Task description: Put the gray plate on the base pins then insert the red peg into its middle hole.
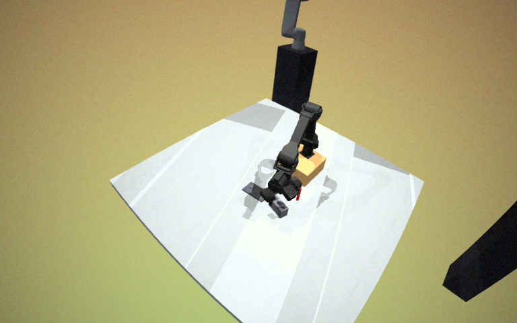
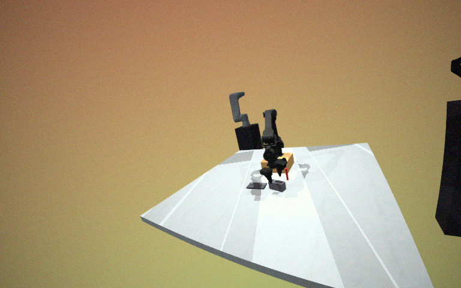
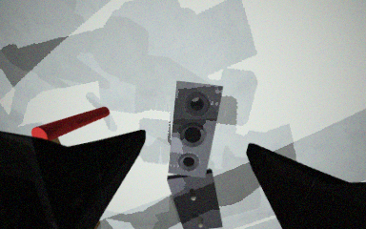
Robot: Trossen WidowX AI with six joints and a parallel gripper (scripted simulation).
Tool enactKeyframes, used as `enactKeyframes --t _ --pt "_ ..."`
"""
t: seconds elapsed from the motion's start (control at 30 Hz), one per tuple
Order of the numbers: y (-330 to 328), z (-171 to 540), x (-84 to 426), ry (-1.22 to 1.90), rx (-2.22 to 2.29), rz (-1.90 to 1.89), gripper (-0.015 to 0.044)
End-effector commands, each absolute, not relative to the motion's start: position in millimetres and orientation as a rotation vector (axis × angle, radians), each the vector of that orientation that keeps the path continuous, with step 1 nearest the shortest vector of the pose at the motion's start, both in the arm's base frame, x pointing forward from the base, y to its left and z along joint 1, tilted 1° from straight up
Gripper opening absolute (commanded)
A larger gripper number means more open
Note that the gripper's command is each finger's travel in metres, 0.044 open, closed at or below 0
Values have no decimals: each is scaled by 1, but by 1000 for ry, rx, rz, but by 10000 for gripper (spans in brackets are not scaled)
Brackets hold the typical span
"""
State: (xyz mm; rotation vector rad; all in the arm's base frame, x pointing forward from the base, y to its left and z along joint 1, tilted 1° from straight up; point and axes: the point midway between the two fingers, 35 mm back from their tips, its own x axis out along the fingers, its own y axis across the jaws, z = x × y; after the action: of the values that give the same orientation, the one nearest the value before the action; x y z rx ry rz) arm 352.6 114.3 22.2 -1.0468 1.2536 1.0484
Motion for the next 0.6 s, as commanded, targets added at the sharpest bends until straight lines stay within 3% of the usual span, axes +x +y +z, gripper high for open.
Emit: enactKeyframes --t 0.0,0.57 --pt "115 14 352 1259 -1039 1053 440" --pt "116 -14 352 1259 -1039 1053 440"
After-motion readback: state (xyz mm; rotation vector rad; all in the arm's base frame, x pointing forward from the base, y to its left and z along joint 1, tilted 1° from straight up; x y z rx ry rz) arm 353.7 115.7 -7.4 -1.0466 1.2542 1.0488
